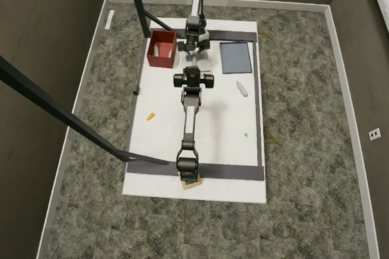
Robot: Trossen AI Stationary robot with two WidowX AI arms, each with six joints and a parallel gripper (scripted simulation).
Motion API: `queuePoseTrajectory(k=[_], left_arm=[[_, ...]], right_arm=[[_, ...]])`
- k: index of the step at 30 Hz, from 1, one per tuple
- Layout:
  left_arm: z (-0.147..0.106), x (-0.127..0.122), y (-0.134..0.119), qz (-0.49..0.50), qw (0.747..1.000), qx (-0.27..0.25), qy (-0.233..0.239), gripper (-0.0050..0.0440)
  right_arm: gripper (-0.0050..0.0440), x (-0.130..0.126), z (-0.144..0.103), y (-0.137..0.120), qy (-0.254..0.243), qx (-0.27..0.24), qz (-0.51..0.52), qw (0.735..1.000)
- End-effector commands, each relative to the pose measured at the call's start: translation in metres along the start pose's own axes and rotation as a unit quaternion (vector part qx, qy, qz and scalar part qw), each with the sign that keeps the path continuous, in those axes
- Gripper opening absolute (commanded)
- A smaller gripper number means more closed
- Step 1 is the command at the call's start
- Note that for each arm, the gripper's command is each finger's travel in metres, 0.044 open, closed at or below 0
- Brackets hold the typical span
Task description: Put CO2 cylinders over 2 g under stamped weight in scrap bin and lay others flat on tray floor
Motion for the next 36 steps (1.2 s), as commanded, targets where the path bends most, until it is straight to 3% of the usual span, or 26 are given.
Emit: queuePoseTrajectory(k=[1,36], left_arm=[[-0.004,-0.002,-0.007,0.025,1.0,0.006,0.004,0.0244],[0.038,-0.002,-0.002,0.023,1.0,-0.007,0.004,0.0244]], right_arm=[[0.044,0.001,-0.008,0.007,0.003,-0.013,0.0,1.0],[0.044,0.001,-0.008,0.007,0.003,-0.013,0.0,1.0]])
Point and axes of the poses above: on each arm, the point midway between the two fingers, 35 mm back from their tips, its own z axis out along the fingers, its own x axis across the jaws, y = z × x, the point moved 8 cm from there along -z, back along the fingers, and after that the axes turned 12 degrees about z, right-handed, at the moved point
